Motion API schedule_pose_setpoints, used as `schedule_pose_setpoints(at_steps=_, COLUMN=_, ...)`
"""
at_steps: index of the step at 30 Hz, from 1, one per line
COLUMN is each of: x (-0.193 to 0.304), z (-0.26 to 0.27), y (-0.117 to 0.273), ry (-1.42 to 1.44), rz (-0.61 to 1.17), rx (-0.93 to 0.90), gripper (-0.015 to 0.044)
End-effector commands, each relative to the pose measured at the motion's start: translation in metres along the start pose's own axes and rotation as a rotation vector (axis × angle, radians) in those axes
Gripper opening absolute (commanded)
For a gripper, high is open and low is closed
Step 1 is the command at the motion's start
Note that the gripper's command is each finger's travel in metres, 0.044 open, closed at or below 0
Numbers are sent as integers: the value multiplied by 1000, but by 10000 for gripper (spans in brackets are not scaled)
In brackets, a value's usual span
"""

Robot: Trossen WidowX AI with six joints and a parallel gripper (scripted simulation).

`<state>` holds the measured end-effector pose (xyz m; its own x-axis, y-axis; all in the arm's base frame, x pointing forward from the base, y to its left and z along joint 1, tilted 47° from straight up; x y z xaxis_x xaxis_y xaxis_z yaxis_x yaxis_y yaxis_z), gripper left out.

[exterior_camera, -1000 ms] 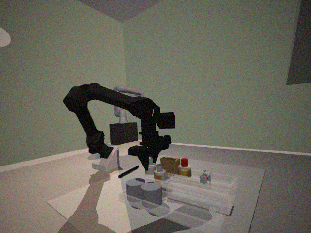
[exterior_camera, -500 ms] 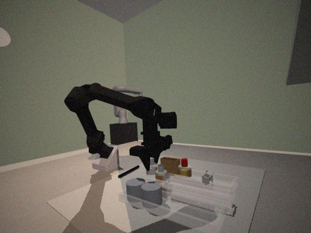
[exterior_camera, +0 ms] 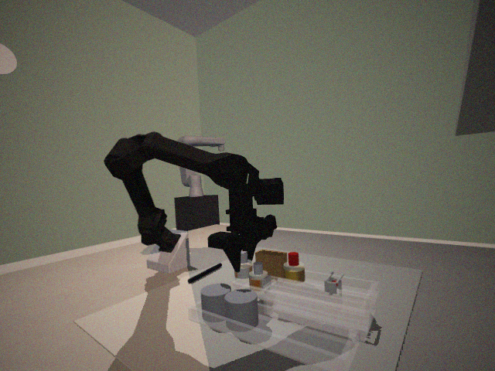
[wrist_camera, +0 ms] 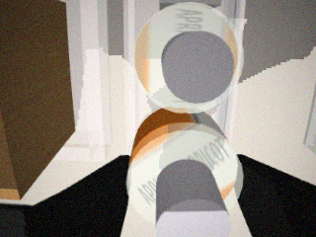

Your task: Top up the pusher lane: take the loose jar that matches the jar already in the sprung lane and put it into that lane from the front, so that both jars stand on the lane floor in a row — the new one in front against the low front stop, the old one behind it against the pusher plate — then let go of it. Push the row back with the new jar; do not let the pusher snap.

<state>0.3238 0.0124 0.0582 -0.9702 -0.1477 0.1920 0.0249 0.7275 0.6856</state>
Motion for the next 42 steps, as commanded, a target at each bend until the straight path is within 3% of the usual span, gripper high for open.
schedule_pose_setpoints(at_steps=1, x=-8, z=-4, y=4, ry=-13, rz=-22, rx=6, gripper=0)
schedule_pose_setpoints(at_steps=42, x=-19, z=-9, y=6, ry=-14, rz=-22, rx=6, gripper=0)
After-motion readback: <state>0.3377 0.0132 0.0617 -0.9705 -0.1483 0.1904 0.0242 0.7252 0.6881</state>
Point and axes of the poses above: the point midway between the two fingers, 35 mm back from their tips, its own y axis back along the fingers, its own z axis across the jaws, x = y × z, the point moved 4 cm from there along y, back along the fingers, and after that the axes turned 13 degrees about y, right-handed, at the moved point
